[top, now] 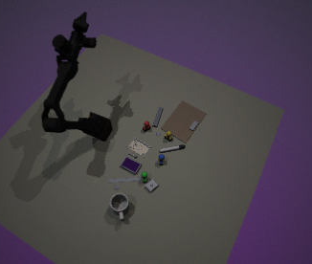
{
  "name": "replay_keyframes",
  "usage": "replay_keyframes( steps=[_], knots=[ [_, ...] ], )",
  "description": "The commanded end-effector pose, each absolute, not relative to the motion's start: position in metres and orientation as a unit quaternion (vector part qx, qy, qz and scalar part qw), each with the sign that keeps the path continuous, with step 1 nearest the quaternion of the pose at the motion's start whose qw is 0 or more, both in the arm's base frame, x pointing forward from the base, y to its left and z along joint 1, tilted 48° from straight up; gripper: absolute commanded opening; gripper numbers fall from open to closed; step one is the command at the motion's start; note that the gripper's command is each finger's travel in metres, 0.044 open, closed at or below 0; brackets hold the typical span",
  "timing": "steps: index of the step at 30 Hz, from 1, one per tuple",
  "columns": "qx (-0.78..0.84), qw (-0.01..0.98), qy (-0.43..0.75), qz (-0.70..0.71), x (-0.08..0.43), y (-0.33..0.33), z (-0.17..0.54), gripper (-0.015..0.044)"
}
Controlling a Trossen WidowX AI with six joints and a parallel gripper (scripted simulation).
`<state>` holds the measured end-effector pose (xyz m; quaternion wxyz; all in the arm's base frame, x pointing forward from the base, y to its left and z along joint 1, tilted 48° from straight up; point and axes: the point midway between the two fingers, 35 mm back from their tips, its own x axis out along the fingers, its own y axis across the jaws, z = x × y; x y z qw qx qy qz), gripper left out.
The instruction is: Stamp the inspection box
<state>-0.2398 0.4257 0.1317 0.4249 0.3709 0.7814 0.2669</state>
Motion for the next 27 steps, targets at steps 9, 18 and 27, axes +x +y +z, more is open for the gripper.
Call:
replay_keyframes(
  steps=[9,18,27],
  knots=[
    [0.372,0.591,0.67,0.253,-0.11,0.465,0.115,0.0223],
    [0.295,0.762,0.549,0.178,0.052,0.453,0.101,0.0223],
    [0.185,0.858,0.477,0.051,0.196,0.38,0.098,0.0223]
  ],
)
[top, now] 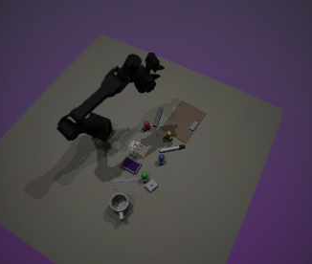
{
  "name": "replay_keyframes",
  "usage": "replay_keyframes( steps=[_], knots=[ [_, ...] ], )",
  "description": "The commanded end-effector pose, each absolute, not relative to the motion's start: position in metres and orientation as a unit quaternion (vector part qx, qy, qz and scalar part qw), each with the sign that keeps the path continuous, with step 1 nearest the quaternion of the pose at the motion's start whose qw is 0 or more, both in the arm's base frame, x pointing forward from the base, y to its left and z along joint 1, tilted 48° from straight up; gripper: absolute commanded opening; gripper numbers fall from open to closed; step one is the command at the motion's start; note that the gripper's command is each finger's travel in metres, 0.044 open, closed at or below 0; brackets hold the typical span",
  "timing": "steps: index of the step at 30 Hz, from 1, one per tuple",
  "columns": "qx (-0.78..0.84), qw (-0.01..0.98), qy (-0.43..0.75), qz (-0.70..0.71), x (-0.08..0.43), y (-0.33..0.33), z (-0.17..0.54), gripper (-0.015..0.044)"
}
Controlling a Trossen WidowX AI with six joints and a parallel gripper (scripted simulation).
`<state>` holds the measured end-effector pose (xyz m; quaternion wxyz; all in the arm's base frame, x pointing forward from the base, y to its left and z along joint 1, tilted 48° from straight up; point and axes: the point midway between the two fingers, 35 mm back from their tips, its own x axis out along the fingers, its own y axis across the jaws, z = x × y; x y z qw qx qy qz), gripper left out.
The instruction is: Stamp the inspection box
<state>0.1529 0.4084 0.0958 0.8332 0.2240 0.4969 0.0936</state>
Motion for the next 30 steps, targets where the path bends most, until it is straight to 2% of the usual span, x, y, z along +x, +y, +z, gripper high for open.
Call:
replay_keyframes(
  steps=[1,8,11,18,25,30],
  knots=[
    [0.169,0.864,0.472,0.037,0.209,0.37,0.098,0.0223],
    [0.051,0.885,0.46,-0.06,0.286,0.284,0.107,0.0223],
    [0.014,0.882,0.463,-0.088,0.304,0.253,0.111,0.0223],
    [-0.135,0.841,0.496,-0.172,0.33,0.158,0.125,0.0223],
    [-0.296,0.727,0.573,-0.235,0.332,0.047,0.155,0.0223],
    [-0.324,0.698,0.592,-0.241,0.332,0.026,0.162,0.0223]
  ],
)
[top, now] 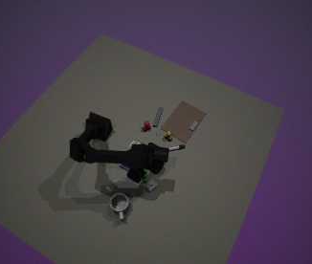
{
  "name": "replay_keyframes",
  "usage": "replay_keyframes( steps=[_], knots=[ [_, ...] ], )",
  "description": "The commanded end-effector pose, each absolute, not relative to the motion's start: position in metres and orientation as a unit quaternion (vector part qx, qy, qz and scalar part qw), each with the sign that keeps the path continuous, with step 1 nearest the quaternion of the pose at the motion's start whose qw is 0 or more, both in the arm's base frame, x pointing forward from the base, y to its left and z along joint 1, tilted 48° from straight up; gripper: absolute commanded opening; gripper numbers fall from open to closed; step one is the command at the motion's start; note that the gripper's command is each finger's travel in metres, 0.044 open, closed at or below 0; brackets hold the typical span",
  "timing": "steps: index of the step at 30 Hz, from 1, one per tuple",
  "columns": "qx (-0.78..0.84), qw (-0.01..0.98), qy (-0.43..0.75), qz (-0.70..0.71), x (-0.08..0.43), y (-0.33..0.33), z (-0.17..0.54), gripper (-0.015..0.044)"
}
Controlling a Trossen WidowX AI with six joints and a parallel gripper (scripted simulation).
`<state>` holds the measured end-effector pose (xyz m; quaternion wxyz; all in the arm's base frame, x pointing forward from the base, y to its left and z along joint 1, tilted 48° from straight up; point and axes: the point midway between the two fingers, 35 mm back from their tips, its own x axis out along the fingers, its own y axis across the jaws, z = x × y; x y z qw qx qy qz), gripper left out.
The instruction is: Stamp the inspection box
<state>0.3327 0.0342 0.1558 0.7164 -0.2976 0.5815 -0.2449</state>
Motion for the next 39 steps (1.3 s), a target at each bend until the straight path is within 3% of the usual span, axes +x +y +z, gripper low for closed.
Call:
replay_keyframes(
  steps=[1,39],
  knots=[
    [-0.324,0.698,0.592,-0.241,0.332,0.026,0.162,0.0223],
    [-0.323,0.698,0.592,-0.241,0.347,-0.008,0.129,0.0223]
  ],
)
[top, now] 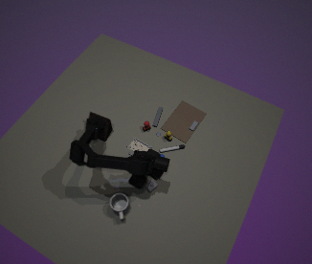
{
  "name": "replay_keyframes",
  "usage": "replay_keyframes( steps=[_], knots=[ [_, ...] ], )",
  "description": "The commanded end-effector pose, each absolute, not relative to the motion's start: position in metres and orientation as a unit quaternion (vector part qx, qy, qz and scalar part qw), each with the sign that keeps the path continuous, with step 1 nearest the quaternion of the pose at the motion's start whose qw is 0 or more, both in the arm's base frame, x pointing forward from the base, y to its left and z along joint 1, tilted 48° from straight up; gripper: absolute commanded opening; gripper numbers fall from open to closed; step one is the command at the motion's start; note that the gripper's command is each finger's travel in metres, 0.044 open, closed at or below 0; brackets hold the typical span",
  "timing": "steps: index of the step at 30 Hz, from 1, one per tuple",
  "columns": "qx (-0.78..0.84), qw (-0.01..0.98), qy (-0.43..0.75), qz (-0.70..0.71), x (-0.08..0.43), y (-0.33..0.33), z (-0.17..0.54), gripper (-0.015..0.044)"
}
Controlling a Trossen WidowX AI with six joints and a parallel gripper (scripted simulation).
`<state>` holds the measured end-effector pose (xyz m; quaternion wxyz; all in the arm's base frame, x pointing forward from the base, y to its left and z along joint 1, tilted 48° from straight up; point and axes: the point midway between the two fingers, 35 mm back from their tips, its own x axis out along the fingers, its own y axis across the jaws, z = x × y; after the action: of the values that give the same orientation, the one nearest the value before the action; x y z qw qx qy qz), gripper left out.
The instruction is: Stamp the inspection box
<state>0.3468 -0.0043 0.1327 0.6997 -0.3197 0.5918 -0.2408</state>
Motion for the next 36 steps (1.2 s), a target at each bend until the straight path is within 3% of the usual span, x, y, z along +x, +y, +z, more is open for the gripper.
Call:
replay_keyframes(
  steps=[1,18,36],
  knots=[
    [-0.323,0.698,0.592,-0.241,0.347,-0.009,0.128,0.0223],
    [-0.324,0.698,0.591,-0.242,0.349,-0.027,0.113,0.0223],
    [-0.321,0.699,0.591,-0.243,0.35,-0.026,0.115,0.0103]
  ],
)
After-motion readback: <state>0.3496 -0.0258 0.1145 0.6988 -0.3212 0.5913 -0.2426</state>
